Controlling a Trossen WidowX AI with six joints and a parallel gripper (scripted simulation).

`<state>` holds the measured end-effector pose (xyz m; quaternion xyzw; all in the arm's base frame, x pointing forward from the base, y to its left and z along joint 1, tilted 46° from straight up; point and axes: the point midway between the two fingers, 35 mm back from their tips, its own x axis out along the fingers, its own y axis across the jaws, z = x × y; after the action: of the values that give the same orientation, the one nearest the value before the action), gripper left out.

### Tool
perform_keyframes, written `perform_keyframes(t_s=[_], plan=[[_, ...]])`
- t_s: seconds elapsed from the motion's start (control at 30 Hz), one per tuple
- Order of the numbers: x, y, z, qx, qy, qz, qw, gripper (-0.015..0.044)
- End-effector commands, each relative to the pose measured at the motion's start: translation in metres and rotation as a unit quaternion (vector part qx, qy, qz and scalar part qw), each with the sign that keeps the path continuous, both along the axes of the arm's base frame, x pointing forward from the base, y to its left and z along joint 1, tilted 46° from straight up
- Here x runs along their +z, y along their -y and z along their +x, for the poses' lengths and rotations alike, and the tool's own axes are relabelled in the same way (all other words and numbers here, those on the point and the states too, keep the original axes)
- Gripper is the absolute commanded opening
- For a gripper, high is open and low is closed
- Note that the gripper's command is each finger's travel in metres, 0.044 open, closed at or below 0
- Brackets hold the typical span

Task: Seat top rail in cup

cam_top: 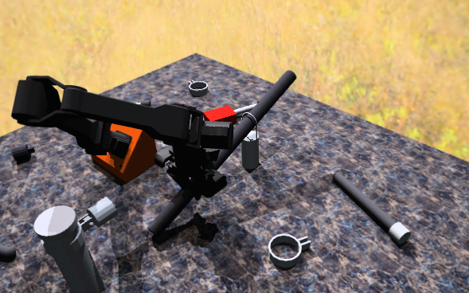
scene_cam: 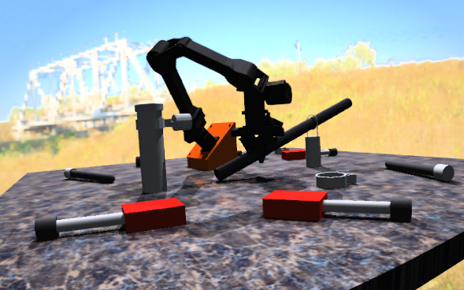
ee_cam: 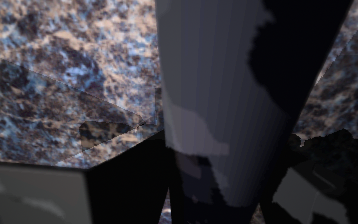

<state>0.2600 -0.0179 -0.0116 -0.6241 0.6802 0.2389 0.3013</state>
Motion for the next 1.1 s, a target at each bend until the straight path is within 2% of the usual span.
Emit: perform_keyframes(t_s=[0.0,0.2,0.87,1.07], plan=[[0.002,-0.002,0.0,0.001,-0.003,-0.001,1.0,0.0006],[0.009,-0.005,-0.002,0.0,-0.002,-0.017,1.0,0.0],[0.091,-0.032,-0.004,0.038,0.044,-0.193,0.979,0.0],[0.093,-0.033,-0.004,0.039,0.045,-0.196,0.979,0.0]])
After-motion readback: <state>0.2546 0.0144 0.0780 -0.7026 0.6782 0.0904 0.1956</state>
